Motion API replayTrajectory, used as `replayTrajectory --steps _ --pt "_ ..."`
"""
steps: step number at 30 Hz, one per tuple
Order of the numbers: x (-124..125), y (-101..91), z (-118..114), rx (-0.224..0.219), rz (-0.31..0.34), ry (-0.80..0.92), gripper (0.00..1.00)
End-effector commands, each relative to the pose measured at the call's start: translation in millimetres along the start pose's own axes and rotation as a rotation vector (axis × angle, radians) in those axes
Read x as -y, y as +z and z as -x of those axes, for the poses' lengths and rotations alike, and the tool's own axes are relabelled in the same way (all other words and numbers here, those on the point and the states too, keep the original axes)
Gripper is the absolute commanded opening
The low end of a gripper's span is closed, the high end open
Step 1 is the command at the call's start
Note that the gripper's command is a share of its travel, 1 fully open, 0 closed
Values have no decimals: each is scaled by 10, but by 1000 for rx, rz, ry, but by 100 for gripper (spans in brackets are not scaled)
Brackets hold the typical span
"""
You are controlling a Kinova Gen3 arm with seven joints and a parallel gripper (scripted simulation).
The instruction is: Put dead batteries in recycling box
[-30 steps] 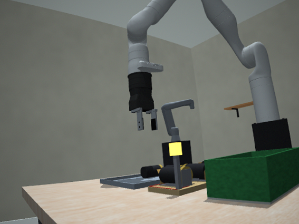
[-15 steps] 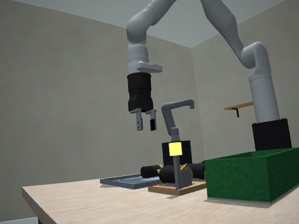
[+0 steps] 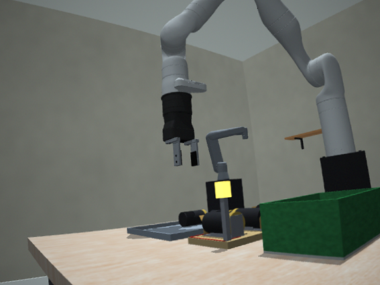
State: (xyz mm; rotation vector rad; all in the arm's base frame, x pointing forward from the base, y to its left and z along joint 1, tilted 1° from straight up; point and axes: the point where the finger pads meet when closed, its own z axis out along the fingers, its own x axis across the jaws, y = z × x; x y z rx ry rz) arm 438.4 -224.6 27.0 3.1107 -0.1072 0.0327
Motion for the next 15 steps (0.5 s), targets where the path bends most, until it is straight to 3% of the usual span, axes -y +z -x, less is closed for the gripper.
replayTrajectory --steps 1,15 --pt "2 1 16 6 -3 -37 90" --pt "4 1 21 7 -4 -183 90"
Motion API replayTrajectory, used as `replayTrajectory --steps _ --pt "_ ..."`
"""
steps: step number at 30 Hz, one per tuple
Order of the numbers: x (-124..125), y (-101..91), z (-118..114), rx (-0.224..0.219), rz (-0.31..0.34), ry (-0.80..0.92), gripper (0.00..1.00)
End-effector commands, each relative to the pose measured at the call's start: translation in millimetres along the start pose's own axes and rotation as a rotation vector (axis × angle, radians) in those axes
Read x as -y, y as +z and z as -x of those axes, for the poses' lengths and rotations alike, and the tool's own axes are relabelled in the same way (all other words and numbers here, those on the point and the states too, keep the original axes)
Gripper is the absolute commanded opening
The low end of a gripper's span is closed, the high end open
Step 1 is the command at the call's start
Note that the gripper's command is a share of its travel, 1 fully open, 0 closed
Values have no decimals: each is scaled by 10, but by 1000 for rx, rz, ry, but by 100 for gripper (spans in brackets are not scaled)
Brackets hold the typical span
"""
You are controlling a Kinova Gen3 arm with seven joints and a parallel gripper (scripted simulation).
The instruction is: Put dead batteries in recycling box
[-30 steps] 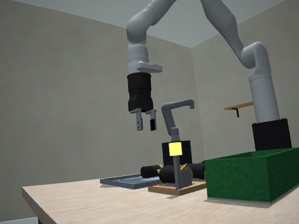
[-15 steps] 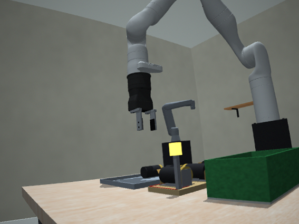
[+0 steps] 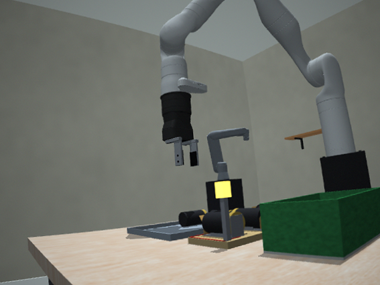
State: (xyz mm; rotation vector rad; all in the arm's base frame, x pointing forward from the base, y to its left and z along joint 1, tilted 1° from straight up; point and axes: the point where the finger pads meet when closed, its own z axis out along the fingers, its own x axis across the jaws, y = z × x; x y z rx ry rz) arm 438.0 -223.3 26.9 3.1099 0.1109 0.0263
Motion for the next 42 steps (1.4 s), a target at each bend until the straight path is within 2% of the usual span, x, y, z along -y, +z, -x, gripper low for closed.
replayTrajectory --steps 1,7,21,23,38,42 --pt "-5 0 19 5 -4 -60 90" --pt "-6 2 18 5 -4 -131 90" --pt "4 10 37 10 -9 -442 90" --pt "4 10 37 10 -9 -442 90" --pt "5 20 42 9 -12 -813 90" --pt "5 20 42 9 -12 -861 90"
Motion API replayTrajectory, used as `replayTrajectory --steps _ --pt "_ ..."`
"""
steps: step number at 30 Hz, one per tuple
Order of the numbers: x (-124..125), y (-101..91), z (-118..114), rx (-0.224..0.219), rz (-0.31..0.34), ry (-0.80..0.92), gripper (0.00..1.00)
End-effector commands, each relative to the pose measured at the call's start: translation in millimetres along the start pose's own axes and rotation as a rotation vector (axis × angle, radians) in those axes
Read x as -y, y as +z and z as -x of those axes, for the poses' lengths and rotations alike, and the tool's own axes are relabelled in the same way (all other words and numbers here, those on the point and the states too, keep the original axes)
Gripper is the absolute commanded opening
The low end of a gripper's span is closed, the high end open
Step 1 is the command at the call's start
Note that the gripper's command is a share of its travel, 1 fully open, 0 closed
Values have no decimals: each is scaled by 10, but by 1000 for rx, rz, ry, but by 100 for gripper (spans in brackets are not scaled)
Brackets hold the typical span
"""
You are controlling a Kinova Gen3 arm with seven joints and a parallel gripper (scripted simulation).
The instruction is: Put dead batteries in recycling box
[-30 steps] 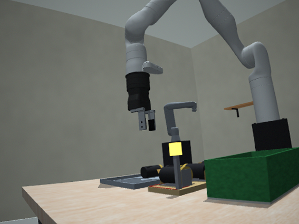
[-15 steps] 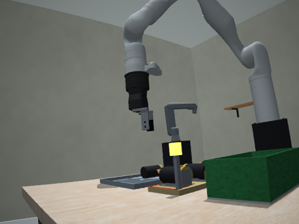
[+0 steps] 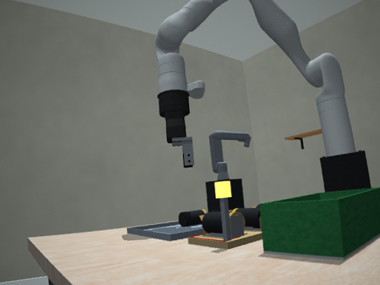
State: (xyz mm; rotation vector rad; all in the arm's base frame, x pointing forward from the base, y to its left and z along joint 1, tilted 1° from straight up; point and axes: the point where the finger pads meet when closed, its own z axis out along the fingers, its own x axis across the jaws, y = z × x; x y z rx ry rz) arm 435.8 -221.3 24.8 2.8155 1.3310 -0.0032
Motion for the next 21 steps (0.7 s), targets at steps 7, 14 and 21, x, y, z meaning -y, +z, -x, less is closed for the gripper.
replayTrajectory --steps 7,14,21 --pt "5 4 28 1 -7 -203 90" --pt "4 3 28 1 -6 -317 90" --pt "3 3 29 0 -6 -410 90"
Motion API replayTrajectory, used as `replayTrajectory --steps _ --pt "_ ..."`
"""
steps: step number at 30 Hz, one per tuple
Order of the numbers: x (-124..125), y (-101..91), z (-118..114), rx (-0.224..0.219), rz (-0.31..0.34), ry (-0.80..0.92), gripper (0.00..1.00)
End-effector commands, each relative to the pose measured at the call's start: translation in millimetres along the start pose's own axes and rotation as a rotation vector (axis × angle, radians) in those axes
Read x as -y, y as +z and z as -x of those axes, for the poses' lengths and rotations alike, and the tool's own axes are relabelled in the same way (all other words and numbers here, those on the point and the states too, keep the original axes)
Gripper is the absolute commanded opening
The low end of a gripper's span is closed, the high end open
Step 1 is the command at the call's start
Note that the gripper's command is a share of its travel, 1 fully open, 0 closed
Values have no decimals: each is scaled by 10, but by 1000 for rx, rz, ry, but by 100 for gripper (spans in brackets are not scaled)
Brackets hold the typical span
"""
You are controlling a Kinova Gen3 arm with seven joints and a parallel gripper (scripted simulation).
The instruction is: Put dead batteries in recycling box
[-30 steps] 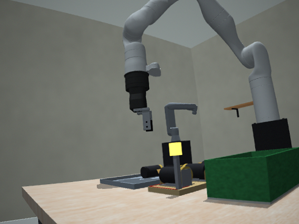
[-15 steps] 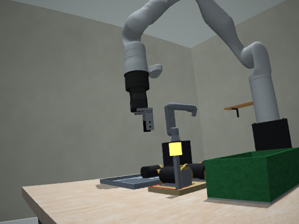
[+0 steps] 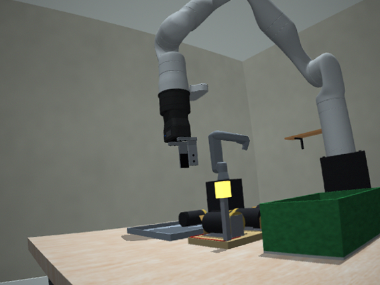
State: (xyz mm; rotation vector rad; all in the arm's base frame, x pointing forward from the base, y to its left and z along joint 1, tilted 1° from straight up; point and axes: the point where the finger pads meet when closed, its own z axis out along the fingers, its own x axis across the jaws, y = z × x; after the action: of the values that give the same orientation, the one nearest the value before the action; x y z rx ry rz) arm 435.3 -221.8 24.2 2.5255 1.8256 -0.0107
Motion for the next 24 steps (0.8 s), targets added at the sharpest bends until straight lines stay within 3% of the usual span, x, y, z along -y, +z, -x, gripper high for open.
replayTrajectory --steps 1,24 --pt "10 -2 20 0 -5 -54 90" --pt "23 2 19 0 -7 -187 90"
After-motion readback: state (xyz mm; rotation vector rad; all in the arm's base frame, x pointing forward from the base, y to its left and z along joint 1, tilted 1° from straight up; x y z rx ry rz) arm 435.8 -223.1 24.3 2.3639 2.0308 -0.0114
